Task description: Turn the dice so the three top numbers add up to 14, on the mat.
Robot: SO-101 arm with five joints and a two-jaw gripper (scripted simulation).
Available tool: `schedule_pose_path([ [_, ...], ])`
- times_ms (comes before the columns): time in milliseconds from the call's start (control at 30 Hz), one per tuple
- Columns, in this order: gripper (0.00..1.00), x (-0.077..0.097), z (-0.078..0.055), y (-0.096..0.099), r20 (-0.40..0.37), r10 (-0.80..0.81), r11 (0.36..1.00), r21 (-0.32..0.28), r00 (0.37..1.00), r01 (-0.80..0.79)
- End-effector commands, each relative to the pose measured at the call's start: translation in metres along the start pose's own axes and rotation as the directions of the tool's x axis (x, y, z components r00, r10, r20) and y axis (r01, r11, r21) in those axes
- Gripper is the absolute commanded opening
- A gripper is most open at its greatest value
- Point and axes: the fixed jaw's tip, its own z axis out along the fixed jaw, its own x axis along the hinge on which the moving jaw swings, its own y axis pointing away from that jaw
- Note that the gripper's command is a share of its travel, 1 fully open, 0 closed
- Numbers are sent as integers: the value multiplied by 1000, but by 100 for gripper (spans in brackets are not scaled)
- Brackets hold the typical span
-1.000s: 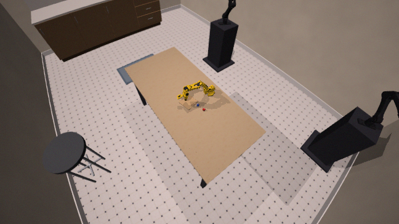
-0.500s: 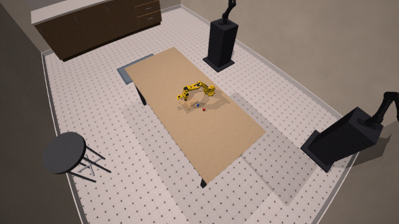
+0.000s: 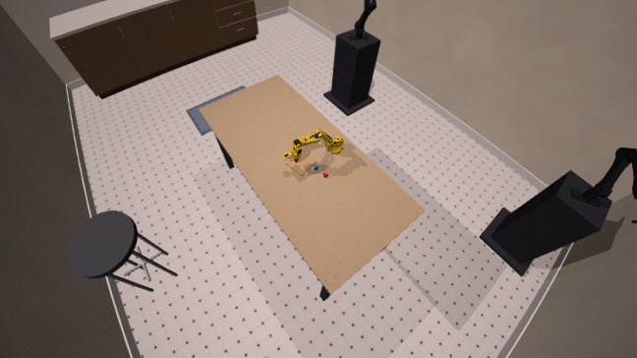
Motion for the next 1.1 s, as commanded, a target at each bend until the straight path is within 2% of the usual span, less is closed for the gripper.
schedule_pose_path([
  [0,0,-6,-11,5,55,-18,1000,-16,998,19],
  [333,0,-6,-11,5,54,-18,1000,-16,998,19],
  [1067,0,-6,-1,5,28,-17,1000,-9,999,18],
])
